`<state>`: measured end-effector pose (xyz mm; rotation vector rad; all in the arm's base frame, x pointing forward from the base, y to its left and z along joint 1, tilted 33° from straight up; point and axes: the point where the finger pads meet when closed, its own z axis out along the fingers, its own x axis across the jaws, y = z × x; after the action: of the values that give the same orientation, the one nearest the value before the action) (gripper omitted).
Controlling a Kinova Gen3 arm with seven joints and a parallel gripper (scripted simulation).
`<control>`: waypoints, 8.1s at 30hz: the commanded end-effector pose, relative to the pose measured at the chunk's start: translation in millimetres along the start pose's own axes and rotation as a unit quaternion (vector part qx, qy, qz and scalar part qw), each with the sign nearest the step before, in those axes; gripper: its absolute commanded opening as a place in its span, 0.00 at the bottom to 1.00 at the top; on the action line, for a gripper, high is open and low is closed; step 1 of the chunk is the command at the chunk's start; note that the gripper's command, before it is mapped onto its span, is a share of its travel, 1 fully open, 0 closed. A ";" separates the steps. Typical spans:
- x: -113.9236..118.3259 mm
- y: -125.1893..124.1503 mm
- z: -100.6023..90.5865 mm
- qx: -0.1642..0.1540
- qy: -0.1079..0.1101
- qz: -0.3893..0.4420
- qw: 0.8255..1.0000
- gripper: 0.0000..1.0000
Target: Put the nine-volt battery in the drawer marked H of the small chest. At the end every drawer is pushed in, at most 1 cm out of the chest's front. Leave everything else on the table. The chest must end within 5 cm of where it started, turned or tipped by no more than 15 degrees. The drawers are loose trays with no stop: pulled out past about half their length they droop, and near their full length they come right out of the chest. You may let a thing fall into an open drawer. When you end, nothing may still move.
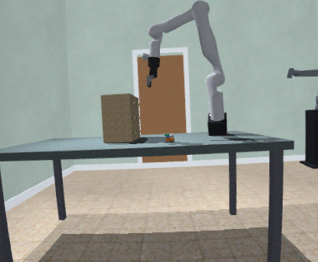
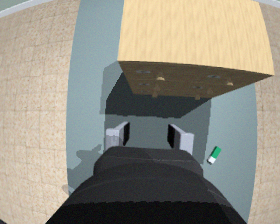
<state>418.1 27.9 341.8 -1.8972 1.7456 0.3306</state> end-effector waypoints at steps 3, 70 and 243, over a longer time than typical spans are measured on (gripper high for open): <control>-0.5 -1.6 -4.7 -0.010 -0.002 -0.002 1.000 1.00; -0.2 6.6 -18.9 -0.050 -0.002 0.004 0.999 1.00; 21.8 65.7 -78.0 -0.004 0.050 0.998 0.031 1.00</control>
<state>343.3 -33.1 380.2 -1.7695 -2.1167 -0.6864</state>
